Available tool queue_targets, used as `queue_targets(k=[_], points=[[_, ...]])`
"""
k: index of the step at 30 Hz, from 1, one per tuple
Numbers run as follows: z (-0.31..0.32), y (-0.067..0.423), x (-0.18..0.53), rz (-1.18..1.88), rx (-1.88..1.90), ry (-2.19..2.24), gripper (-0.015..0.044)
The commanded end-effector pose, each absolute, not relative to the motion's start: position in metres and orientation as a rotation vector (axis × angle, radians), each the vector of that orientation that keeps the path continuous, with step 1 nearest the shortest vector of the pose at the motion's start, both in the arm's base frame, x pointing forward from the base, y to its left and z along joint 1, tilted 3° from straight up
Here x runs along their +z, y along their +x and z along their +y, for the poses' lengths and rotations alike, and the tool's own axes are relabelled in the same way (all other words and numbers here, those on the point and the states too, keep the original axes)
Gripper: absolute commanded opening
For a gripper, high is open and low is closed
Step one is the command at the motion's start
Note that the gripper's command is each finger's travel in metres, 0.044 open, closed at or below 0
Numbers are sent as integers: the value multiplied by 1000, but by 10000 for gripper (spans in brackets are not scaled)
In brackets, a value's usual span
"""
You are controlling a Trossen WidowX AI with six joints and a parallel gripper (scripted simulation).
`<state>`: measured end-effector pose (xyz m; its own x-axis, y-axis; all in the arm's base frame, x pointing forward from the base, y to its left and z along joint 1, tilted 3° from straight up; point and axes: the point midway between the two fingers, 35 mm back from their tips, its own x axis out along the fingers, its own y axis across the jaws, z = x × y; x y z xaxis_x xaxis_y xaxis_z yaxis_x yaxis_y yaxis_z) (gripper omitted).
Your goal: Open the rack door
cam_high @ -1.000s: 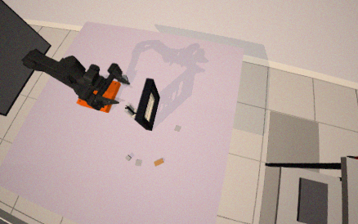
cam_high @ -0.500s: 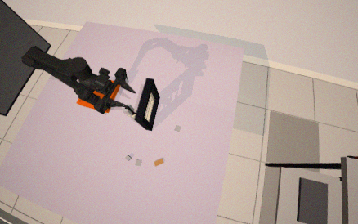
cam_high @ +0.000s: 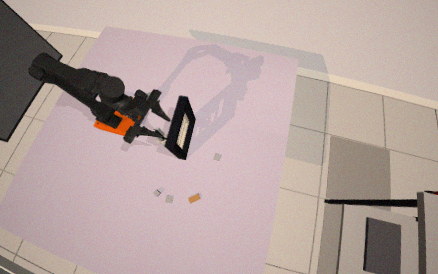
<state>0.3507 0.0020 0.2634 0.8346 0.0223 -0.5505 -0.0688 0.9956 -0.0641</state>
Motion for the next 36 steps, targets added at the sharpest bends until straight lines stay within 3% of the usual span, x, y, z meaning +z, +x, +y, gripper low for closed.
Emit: queue_targets(k=[1,36], points=[[1,351,259,657,60,-96,298],[-6,308,227,1460,214,-136,298]])
